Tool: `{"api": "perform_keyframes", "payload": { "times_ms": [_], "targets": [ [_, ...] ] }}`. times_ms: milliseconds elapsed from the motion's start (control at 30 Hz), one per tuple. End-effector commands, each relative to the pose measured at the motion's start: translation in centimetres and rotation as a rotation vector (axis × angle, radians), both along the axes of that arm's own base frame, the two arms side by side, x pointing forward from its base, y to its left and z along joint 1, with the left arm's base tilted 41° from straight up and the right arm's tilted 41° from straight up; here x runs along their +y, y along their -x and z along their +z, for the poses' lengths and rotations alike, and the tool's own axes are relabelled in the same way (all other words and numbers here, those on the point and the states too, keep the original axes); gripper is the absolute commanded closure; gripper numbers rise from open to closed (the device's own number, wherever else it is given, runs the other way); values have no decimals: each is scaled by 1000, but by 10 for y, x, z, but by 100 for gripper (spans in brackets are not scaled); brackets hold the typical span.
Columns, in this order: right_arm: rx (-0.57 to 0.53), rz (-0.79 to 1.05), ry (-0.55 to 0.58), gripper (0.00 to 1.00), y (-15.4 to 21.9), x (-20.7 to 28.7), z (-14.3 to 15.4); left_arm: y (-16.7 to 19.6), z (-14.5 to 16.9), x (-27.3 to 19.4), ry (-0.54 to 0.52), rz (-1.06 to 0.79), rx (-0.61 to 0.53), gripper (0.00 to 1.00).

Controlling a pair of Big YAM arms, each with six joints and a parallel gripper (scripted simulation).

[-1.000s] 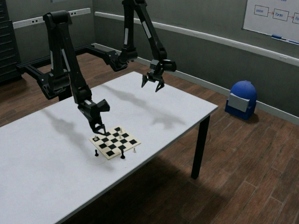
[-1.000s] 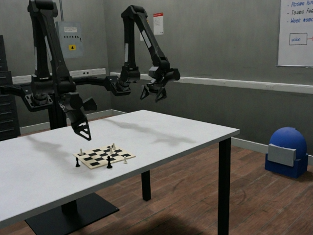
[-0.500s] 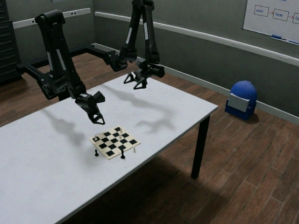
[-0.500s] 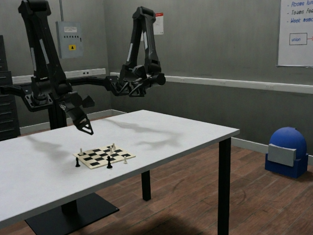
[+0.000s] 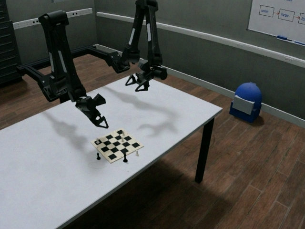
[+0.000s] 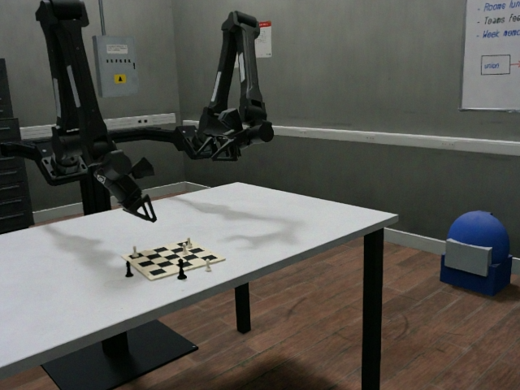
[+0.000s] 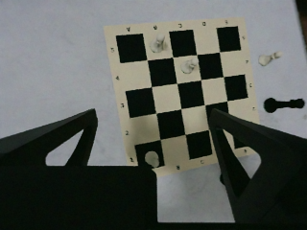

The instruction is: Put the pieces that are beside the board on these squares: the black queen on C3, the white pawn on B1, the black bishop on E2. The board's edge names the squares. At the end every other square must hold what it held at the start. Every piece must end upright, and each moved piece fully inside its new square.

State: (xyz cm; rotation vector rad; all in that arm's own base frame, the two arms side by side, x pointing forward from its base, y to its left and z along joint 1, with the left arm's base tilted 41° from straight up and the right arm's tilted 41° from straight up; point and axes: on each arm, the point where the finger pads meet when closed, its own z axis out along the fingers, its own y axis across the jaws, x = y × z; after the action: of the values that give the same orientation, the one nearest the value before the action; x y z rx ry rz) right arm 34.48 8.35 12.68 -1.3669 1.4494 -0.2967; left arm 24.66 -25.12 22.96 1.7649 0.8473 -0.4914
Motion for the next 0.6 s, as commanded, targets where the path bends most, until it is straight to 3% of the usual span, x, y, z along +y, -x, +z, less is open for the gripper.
{"api": "perform_keyframes", "payload": {
  "times_ms": [0, 233, 300, 367, 567],
  "targets": [
    [-254, 96, 147, 0, -36, -21, 33, -10, 15, -9, 22, -3, -13, 0],
    [-417, 147, 233, 0, -56, -40, 54, -26, 38, -20, 83, 30, -23, 0],
    [-417, 147, 233, 0, -56, -40, 54, -26, 38, -20, 83, 30, -23, 0],
    [-514, 179, 295, 0, -68, -50, 65, -30, 46, -22, 103, 39, -25, 0],
    [-649, 242, 374, 0, -87, -65, 81, -43, 68, -32, 160, 60, -31, 0]
  ]
}}
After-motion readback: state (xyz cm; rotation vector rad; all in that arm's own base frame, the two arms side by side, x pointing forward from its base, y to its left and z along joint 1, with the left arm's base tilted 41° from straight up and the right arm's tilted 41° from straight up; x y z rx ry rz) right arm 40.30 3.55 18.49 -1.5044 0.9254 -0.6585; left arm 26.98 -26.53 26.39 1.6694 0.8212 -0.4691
